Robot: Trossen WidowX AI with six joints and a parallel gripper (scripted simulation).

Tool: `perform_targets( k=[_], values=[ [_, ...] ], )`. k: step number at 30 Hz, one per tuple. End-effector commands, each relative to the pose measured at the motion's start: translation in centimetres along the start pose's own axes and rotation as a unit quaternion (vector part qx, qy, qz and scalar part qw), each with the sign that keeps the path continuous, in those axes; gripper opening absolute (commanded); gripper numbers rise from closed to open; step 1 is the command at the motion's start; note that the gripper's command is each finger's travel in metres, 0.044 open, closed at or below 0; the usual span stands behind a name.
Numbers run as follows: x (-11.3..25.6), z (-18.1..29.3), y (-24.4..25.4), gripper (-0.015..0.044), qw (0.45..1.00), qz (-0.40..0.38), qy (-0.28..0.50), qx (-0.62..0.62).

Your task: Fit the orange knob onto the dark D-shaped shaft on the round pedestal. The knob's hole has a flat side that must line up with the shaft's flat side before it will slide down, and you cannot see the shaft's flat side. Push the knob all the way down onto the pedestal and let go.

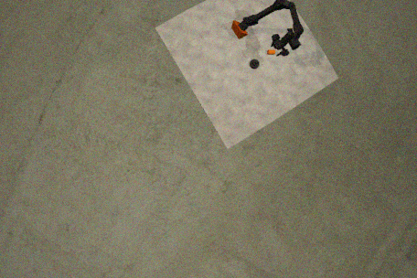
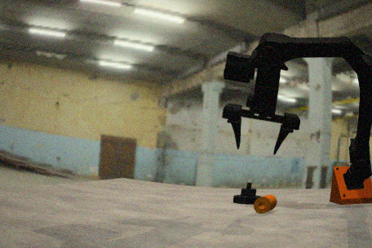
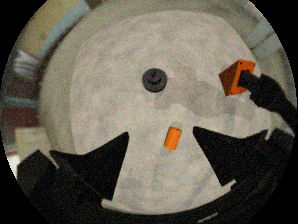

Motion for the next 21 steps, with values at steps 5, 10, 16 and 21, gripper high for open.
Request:
perform_targets(
  k=[5,10,16,21],
  values=[
    [-3.9,6.5,-4.2,0.044,0.984,0.099,-0.039,-0.145],
    [-3.9,6.4,-4.3,0.044,0.984,0.1,-0.039,-0.145],
    [-4.1,6.3,-4.4,0.044,0.984,0.1,-0.039,-0.145],
    [-6.2,6.9,-4.9,0.044,0.984,0.1,-0.039,-0.145]
  ],
)
Point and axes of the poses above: the point midway between the two fingers, 35 mm back from their tips, its own x axis back along the fingers, its own y axis across the jaws, z = x × y, the point moved 3 cm from there along x, back along the fingers, and after that the axes turned 15 degrees about -x, right-handed, at the moved point
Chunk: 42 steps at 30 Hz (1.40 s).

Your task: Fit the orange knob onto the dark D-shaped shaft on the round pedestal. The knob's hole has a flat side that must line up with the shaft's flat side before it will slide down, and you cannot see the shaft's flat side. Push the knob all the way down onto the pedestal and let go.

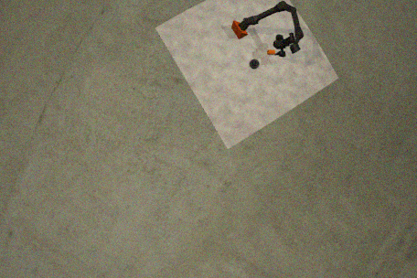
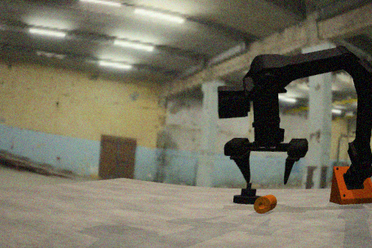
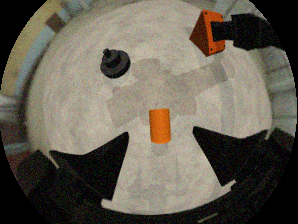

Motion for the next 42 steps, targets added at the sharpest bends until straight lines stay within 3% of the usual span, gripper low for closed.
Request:
perform_targets(
  k=[1,33,40,42],
  values=[
    [-1.2,0.4,-0.4,0.044,1.0,0.003,0.0,-0.001],
    [-5.5,1.8,-0.8,0.044,1.0,0.004,0.0,0.0],
    [-5.5,1.8,-0.8,0.0256,1.0,0.004,0.0,0.0],
    [-5.5,1.8,-0.8,0.024,1.0,0.004,0.0,0.0]
  ],
)
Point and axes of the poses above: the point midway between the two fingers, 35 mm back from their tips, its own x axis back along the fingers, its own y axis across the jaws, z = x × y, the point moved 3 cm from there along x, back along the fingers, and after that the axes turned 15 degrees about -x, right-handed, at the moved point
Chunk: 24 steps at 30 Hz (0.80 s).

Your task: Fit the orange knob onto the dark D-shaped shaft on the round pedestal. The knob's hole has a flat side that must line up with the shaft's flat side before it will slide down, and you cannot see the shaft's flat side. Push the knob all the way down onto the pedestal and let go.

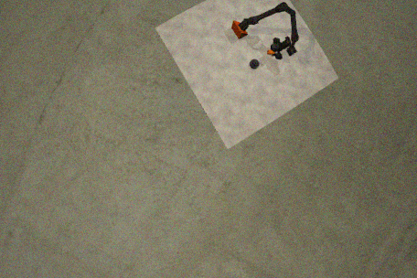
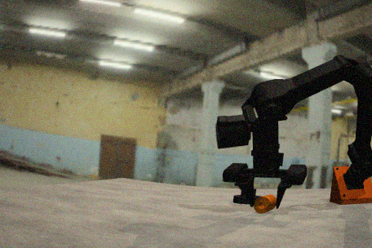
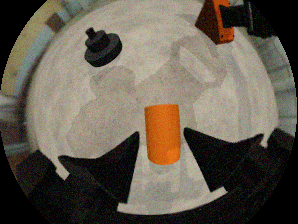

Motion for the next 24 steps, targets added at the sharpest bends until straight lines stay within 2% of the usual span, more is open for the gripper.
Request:
perform_targets(
  k=[1,10,19,24],
  values=[
    [-0.08,0.06,-0.02,0.024,1.0,0.001,0.001,-0.001],
    [-0.08,0.06,-0.02,0.024,1.0,0.001,0.001,-0.001],
    [-0.08,0.06,-0.02,0.018,1.0,0.001,0.001,-0.001],
    [-0.05,-0.02,0.0,0.0179,1.0,0.002,0.005,-0.001]
  ],
)
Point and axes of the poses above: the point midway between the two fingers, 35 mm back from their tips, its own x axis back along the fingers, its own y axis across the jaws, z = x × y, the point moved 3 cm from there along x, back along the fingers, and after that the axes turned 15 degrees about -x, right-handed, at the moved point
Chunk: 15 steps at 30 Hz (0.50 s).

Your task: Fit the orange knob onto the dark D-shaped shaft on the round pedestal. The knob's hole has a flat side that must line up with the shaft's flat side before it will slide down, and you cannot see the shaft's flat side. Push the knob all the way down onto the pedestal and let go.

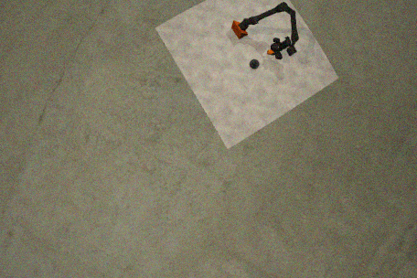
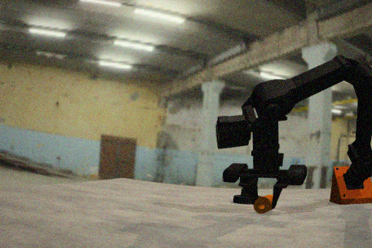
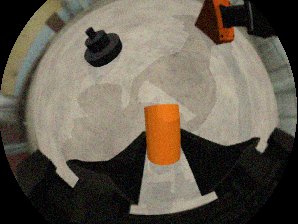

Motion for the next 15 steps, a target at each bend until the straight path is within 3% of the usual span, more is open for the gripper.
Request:
perform_targets(
  k=[1,15],
  values=[
    [0.0,-0.1,0.0,0.0179,1.0,0.003,0.009,-0.001],
    [0.4,-2.2,0.6,0.0179,0.992,0.032,0.12,-0.001]
  ],
)
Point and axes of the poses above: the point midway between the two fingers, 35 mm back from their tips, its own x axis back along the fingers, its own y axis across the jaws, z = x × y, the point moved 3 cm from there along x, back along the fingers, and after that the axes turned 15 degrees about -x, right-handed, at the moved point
